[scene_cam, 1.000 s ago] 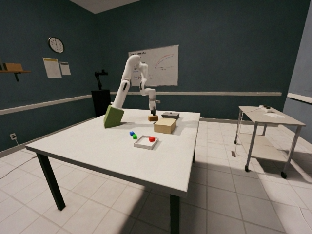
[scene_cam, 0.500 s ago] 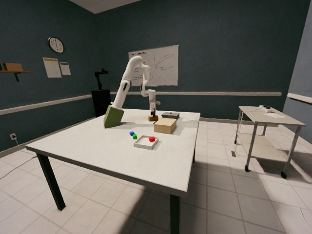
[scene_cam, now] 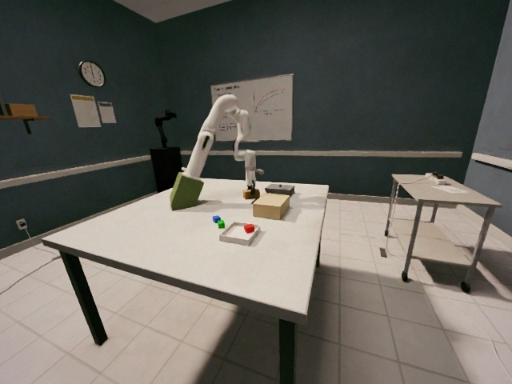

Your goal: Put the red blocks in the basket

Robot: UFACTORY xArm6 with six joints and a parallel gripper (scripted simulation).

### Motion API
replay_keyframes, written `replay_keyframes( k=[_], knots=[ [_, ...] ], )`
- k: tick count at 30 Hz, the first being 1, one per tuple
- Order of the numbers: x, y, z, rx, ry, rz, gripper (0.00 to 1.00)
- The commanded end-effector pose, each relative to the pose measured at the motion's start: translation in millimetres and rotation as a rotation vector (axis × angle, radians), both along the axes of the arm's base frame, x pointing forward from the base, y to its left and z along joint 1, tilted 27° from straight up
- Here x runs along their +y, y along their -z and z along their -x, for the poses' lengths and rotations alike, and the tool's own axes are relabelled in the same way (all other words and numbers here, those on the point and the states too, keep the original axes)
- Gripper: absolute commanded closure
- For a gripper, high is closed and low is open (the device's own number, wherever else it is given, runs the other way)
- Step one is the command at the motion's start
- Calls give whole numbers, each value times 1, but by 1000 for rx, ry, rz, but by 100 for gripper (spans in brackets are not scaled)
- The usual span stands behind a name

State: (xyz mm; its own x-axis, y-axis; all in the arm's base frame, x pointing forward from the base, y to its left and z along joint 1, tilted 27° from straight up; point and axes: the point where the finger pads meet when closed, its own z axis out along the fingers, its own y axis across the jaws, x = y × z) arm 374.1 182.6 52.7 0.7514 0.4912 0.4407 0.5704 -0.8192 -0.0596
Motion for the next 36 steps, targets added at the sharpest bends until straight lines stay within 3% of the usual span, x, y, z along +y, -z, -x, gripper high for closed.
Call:
replay_keyframes(
  k=[1,36],
  knots=[
    [2,5,-3,-14,0,-10,10],
    [4,10,-5,-14,0,-10,10]
  ],
)
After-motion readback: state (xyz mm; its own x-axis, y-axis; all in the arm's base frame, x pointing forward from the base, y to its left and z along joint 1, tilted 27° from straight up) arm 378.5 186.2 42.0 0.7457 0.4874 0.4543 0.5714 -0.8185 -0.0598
